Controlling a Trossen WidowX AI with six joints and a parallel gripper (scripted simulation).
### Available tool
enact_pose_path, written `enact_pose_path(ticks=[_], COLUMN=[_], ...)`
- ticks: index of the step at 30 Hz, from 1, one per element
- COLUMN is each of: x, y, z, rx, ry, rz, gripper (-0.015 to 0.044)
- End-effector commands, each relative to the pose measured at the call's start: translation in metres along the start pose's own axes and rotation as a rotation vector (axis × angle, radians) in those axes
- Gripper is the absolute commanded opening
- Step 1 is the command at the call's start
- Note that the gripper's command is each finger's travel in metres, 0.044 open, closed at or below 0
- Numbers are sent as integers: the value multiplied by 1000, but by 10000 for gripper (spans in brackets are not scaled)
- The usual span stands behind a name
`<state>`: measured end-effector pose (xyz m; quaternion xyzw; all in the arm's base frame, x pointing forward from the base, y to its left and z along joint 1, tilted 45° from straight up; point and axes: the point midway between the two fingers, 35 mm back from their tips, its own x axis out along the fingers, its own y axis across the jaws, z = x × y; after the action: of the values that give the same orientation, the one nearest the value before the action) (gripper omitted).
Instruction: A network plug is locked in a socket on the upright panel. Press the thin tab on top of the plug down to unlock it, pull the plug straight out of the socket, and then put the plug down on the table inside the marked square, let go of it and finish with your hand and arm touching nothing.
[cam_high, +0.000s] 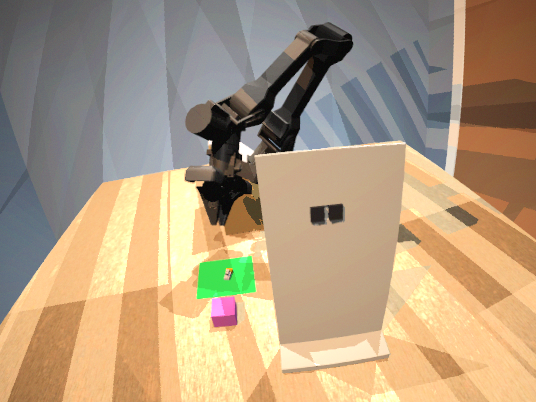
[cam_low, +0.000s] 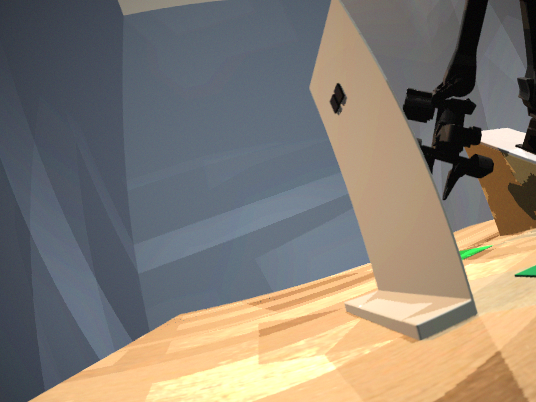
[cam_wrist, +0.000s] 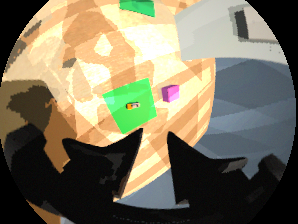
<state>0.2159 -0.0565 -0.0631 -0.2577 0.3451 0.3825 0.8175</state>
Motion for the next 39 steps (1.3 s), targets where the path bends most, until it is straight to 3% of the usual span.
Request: enact_pose_path(ticks=[1,32,39], x=[-5,-89,-89], y=[-8,-63,-63], z=[-1,0,0], rx=[1,-10,-10], ry=[3,1,1], rz=[-7,-14,-14], gripper=[156,156,340])
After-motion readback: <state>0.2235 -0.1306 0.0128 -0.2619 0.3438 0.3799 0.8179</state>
